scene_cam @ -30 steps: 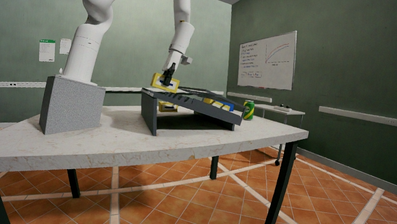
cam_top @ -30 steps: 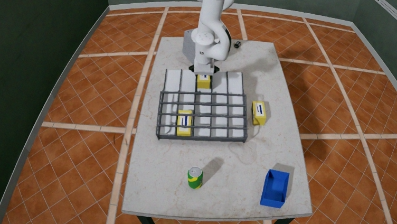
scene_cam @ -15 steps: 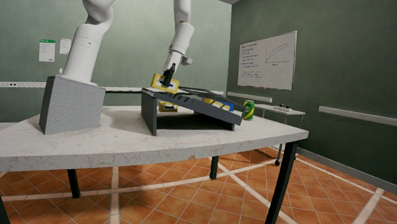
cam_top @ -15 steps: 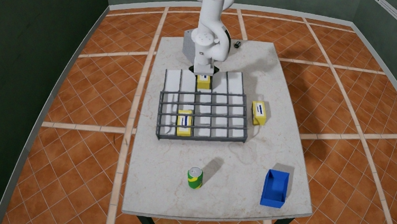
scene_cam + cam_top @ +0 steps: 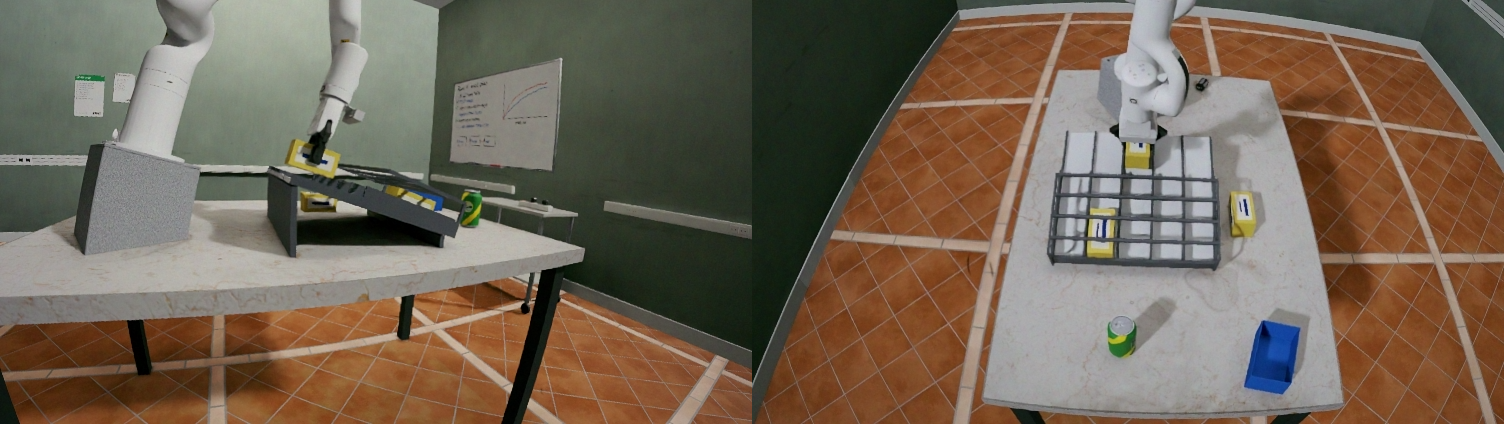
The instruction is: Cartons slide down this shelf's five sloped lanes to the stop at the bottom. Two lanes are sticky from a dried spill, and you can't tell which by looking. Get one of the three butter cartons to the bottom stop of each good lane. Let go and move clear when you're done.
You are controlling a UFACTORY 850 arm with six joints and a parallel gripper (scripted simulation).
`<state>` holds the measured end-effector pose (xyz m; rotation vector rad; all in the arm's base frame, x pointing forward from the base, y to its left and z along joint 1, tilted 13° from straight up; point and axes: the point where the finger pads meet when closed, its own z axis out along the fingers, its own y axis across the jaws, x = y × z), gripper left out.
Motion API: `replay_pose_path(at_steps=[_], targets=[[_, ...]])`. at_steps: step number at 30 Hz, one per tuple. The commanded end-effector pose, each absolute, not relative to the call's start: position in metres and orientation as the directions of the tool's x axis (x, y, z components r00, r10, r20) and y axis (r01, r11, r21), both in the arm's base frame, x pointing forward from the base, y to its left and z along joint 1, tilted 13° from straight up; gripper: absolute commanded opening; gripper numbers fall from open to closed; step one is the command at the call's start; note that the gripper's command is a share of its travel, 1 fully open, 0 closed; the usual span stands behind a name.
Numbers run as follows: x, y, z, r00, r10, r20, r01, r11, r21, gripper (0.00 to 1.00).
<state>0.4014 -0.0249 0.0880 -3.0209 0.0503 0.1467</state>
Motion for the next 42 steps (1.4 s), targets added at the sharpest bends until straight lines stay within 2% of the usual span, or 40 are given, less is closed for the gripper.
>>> replay_pose_path(at_steps=[1, 42], targets=[[0.402, -0.0246, 0.0862, 0.995, -0.028, -0.098, -0.039, -0.993, -0.115, 0.0], [0.4011, -0.0236, 0.0809, 0.995, -0.027, -0.099, -0.038, -0.993, -0.115, 0.0]])
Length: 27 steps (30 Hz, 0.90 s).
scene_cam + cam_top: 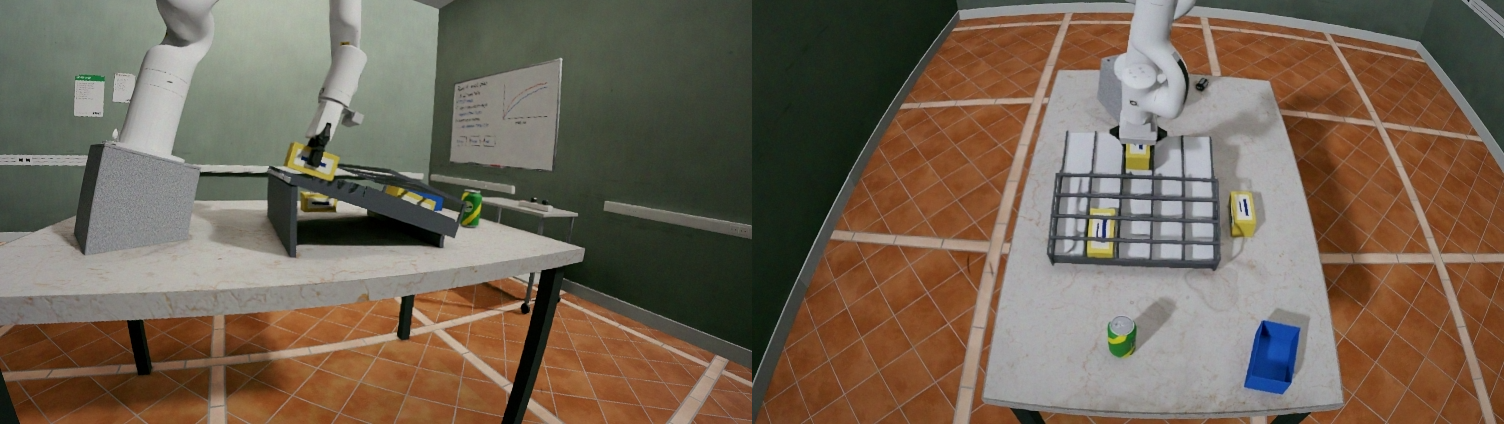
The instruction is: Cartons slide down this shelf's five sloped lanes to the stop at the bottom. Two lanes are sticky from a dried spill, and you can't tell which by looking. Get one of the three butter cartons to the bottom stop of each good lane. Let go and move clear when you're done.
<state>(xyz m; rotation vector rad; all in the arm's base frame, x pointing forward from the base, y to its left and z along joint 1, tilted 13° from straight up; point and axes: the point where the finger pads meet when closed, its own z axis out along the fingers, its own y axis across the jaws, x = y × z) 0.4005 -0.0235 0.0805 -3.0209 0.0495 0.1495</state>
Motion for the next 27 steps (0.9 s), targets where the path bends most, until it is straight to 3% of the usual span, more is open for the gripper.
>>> replay_pose_path(at_steps=[1, 27], targets=[[0.4011, -0.0236, 0.0809, 0.995, -0.027, -0.099, -0.038, -0.993, -0.115, 0.0], [0.4012, -0.0228, 0.0762, 0.995, -0.027, -0.099, -0.038, -0.993, -0.115, 0.0]])
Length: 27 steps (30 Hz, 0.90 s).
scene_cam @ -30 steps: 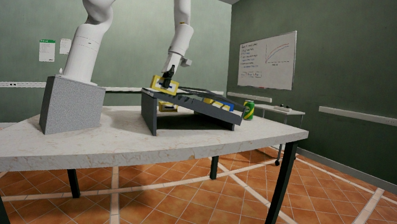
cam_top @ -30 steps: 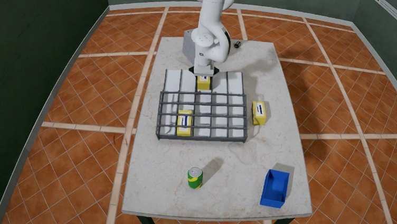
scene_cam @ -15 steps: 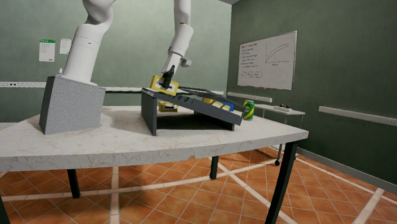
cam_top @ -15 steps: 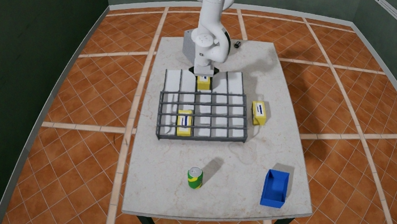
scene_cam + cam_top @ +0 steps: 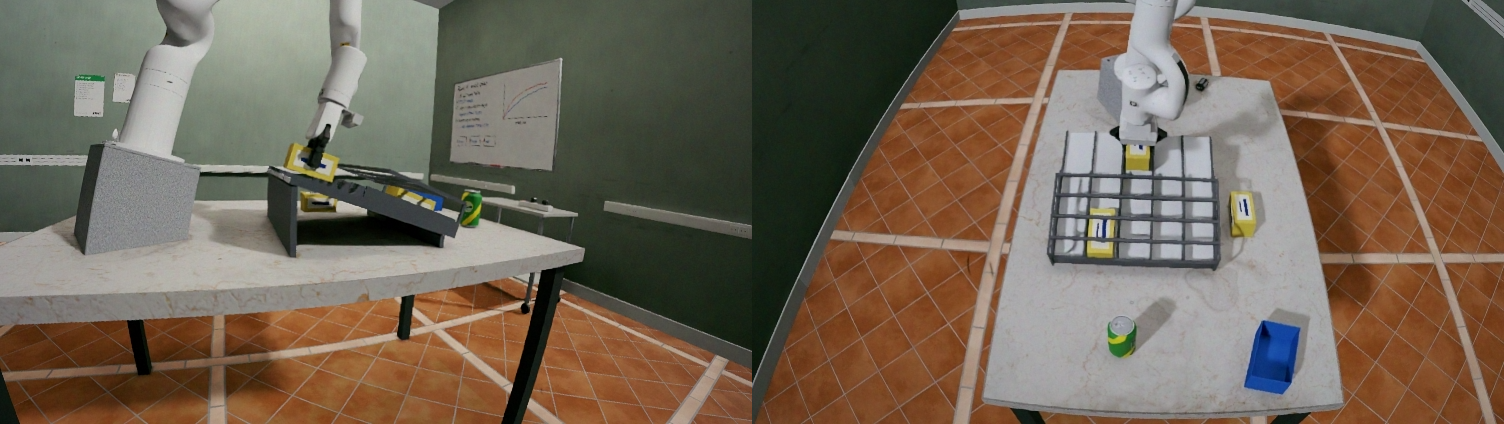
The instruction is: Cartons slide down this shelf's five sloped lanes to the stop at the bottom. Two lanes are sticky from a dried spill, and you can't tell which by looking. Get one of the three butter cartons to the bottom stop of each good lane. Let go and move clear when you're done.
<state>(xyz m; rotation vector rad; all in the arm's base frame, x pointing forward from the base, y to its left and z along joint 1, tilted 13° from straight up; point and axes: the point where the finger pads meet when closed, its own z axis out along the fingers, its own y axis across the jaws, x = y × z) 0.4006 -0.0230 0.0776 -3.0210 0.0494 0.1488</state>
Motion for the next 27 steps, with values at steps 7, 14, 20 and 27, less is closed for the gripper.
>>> replay_pose_path(at_steps=[7, 14, 20, 27], targets=[[0.4012, -0.0228, 0.0762, 0.995, -0.027, -0.099, -0.038, -0.993, -0.115, 0.0], [0.4012, -0.0228, 0.0762, 0.995, -0.027, -0.099, -0.038, -0.993, -0.115, 0.0], [0.4006, -0.0233, 0.0735, 0.995, -0.027, -0.099, -0.038, -0.993, -0.115, 0.0], [0.4006, -0.0233, 0.0735, 0.995, -0.027, -0.099, -0.038, -0.993, -0.115, 0.0]])
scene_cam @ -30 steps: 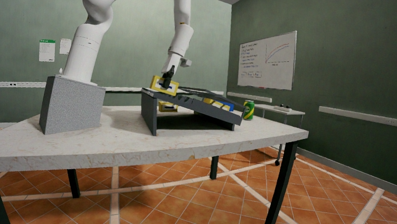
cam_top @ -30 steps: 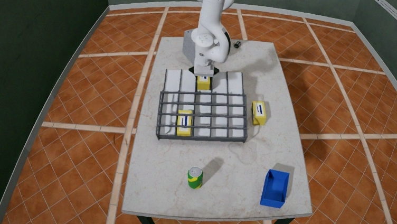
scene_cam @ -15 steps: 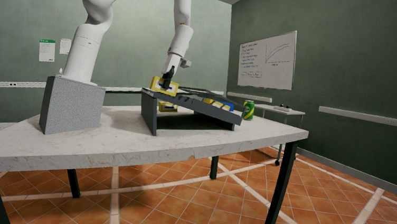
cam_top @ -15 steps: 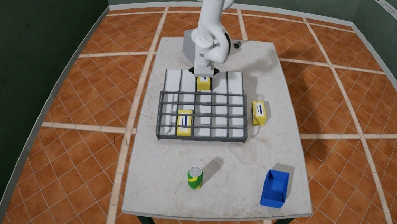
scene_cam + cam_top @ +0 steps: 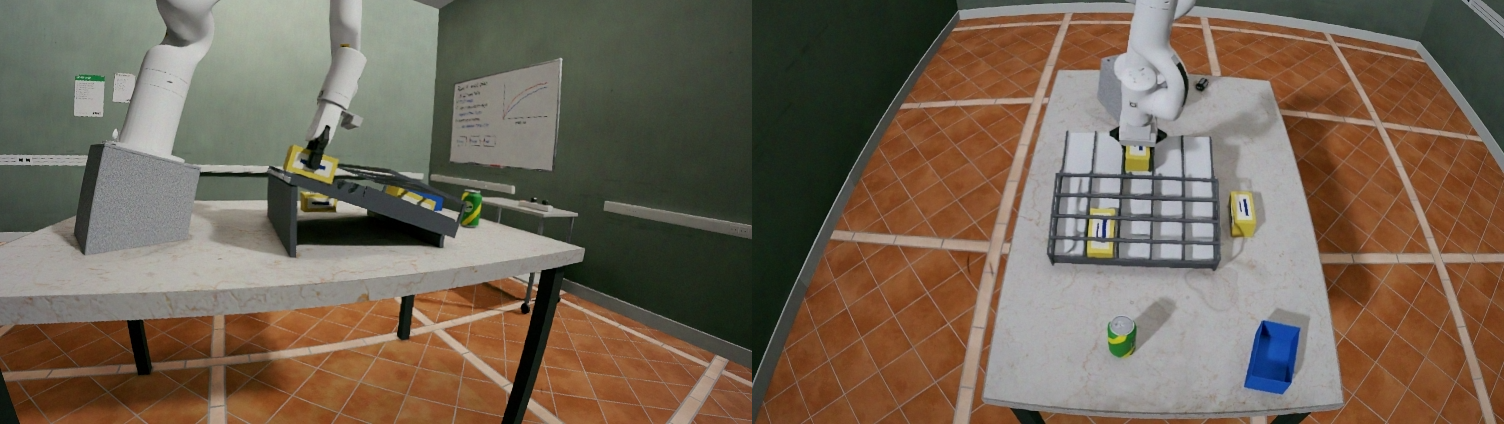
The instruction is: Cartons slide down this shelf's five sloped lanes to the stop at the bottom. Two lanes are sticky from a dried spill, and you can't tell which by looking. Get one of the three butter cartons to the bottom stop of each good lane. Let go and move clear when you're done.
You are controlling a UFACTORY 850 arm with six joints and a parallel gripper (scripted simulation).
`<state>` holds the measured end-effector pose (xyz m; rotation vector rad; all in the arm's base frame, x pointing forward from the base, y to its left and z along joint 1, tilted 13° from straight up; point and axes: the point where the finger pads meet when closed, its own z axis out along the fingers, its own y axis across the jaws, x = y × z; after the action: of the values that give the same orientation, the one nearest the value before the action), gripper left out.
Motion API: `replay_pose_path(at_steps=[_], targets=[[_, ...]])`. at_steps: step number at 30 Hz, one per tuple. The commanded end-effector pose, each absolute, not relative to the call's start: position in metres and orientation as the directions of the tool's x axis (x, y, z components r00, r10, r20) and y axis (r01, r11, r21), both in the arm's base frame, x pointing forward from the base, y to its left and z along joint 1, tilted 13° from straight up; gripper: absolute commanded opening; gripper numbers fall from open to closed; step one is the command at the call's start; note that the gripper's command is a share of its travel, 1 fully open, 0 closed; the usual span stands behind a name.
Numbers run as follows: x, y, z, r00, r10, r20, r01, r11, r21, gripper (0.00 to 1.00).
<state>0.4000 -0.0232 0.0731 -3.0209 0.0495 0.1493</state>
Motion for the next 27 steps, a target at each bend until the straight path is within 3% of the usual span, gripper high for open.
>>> replay_pose_path(at_steps=[1, 27], targets=[[0.4006, -0.0233, 0.0735, 0.995, -0.027, -0.099, -0.038, -0.993, -0.115, 0.0], [0.4002, -0.0225, 0.0694, 0.995, -0.027, -0.099, -0.038, -0.993, -0.115, 0.0]])
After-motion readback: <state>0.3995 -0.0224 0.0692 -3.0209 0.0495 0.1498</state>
